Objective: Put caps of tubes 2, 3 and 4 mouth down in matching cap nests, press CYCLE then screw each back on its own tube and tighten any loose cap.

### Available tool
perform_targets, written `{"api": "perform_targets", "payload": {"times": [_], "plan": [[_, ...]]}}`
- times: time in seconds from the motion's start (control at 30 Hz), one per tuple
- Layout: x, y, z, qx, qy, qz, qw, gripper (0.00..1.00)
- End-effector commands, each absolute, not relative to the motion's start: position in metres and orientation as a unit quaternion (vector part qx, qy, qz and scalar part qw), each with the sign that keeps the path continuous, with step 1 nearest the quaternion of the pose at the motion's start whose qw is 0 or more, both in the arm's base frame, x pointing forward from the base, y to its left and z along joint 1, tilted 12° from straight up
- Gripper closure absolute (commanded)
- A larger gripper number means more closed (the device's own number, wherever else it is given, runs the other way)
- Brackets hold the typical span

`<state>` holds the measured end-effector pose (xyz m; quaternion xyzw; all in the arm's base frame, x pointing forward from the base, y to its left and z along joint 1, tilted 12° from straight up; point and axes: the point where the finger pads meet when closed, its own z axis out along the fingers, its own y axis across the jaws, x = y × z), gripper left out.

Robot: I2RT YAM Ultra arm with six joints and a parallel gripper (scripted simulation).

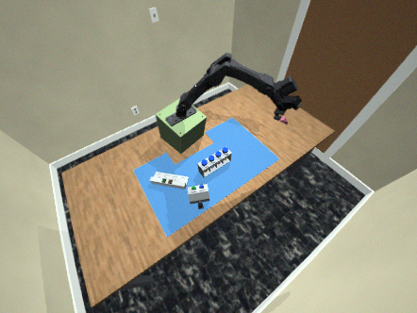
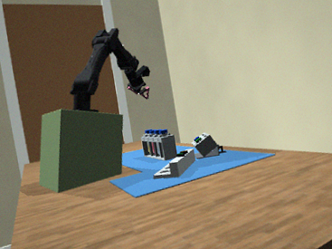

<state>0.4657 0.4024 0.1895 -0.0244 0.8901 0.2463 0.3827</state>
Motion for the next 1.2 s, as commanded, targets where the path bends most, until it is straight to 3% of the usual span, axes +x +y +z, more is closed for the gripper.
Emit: {"api": "perform_targets", "payload": {"times": [0.0,0.53,0.57,1.17], "plan": [[0.4656,0.4034,0.1989,-0.024,0.886,0.252,0.389,0.0],[0.4656,0.4034,0.1989,-0.024,0.886,0.252,0.389,0.0],[0.4656,0.4034,0.1988,-0.024,0.886,0.252,0.389,0.51],[0.4656,0.4034,0.1988,-0.024,0.886,0.252,0.389,0.51]]}}
